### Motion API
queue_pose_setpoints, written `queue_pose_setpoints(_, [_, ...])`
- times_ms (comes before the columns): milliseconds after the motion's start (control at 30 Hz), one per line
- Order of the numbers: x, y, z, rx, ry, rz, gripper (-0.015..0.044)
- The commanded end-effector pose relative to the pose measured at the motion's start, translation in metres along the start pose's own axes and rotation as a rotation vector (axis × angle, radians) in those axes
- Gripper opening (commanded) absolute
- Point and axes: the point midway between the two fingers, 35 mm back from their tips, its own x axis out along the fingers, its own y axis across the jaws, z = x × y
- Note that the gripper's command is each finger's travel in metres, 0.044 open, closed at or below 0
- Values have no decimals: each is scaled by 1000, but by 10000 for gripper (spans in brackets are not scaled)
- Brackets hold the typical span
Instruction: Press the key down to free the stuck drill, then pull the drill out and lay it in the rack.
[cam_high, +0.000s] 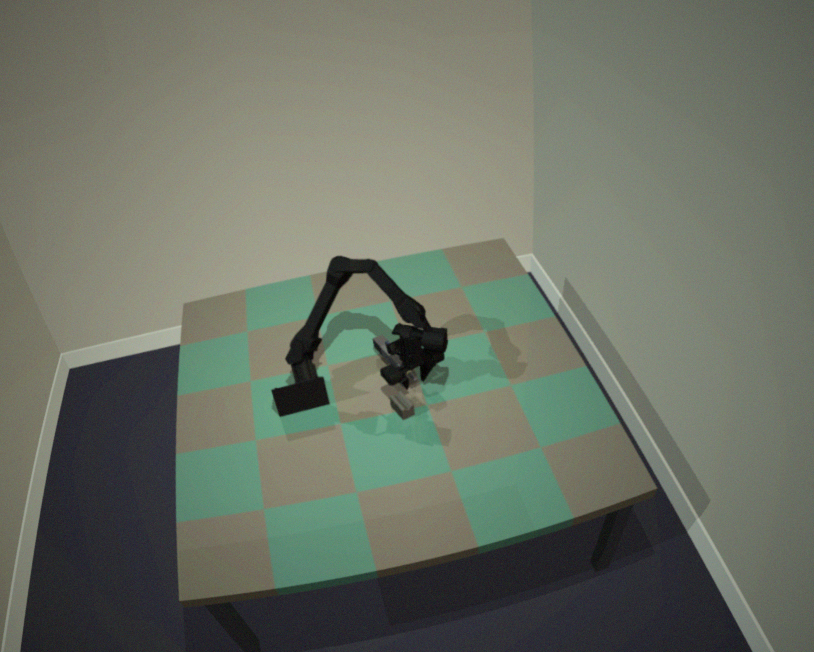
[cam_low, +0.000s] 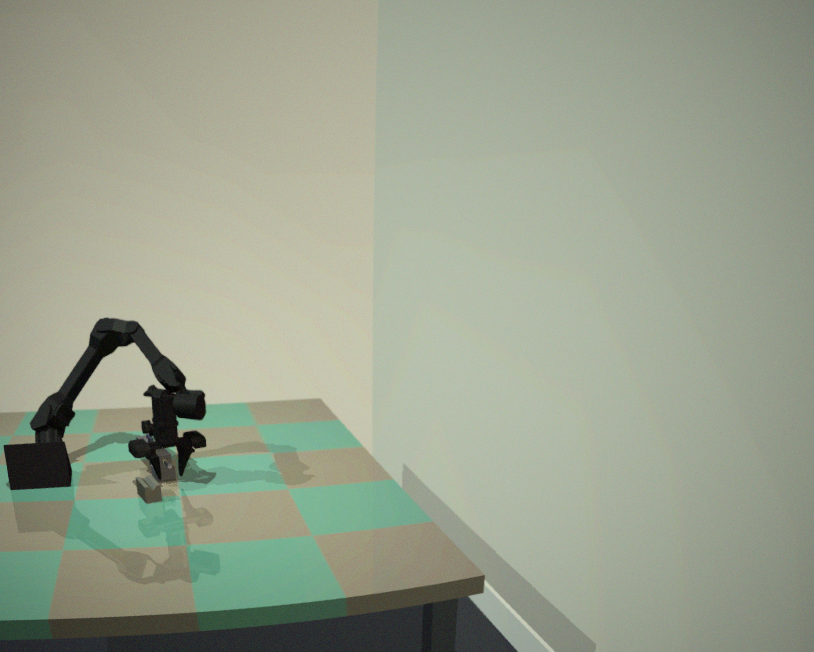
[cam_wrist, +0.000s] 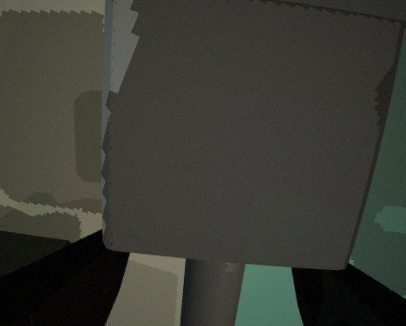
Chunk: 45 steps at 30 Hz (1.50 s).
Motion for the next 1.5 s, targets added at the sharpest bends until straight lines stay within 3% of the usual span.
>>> queue_pose_setpoints(0, [0, 0, 0, -1, 0, 0, 177])
queue_pose_setpoints(167, [0, 0, 0, -1, 0, 0, 46])
queue_pose_setpoints(400, [0, 0, 0, -1, 0, 0, 0])
queue_pose_setpoints(1467, [-3, -1, -38, 4, -1, -2, 0])
